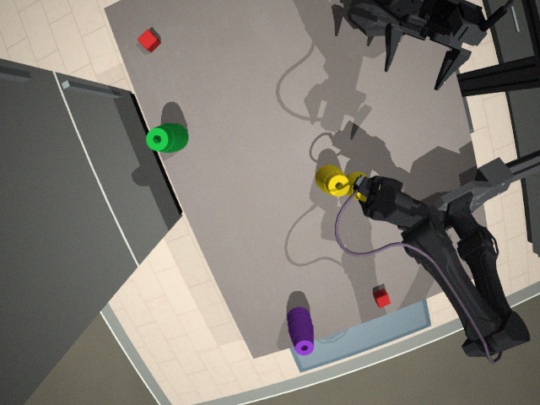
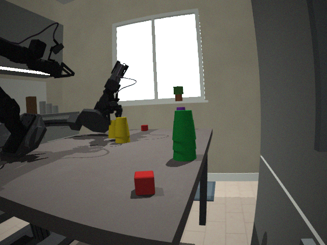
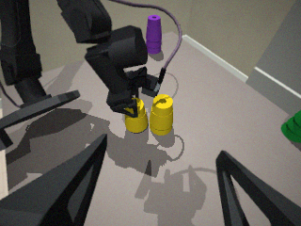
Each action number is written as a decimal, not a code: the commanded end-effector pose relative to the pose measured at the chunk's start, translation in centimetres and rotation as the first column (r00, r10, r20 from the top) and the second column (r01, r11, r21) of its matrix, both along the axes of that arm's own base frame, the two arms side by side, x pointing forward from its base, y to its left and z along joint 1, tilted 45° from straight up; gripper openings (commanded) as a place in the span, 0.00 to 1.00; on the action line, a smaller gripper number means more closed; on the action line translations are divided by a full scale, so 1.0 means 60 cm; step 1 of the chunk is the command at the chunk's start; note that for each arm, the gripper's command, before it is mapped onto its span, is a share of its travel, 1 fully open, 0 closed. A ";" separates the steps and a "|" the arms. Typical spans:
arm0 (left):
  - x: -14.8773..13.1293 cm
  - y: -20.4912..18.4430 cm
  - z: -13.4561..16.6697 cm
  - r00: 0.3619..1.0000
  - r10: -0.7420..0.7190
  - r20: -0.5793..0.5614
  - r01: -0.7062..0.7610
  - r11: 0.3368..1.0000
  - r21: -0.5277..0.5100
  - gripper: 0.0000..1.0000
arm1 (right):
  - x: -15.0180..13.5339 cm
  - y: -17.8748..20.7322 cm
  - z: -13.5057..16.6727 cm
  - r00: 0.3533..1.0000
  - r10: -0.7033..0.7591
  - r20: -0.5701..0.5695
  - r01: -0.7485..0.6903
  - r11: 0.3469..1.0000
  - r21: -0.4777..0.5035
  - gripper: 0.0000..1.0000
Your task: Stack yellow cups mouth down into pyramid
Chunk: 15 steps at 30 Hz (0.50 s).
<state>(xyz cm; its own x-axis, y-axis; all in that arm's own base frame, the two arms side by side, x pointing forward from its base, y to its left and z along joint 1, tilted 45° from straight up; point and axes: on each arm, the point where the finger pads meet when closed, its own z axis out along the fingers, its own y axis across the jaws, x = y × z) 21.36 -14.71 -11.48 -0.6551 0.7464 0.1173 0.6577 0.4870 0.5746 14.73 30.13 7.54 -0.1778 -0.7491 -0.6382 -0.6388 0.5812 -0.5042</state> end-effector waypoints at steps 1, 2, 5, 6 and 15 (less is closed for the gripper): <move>0.001 0.011 -0.008 1.000 -0.008 0.006 0.008 1.000 0.015 0.00 | -0.005 0.006 0.014 1.000 0.012 0.012 -0.012 1.000 0.028 1.00; 0.001 0.011 -0.008 1.000 -0.008 0.006 0.008 1.000 0.015 0.00 | -0.005 0.006 0.014 1.000 0.012 0.012 -0.012 1.000 0.028 1.00; 0.001 0.012 -0.010 1.000 -0.009 0.006 0.009 1.000 0.015 0.00 | -0.005 0.006 0.014 1.000 0.012 0.012 -0.012 1.000 0.028 1.00; 0.001 0.011 -0.010 1.000 -0.009 0.006 0.009 1.000 0.015 0.00 | -0.005 0.006 0.014 1.000 0.012 0.012 -0.012 1.000 0.028 1.00; 0.002 0.018 -0.016 1.000 -0.008 0.005 0.008 1.000 0.016 0.00 | -0.005 0.006 0.014 1.000 0.012 0.012 -0.012 1.000 0.028 1.00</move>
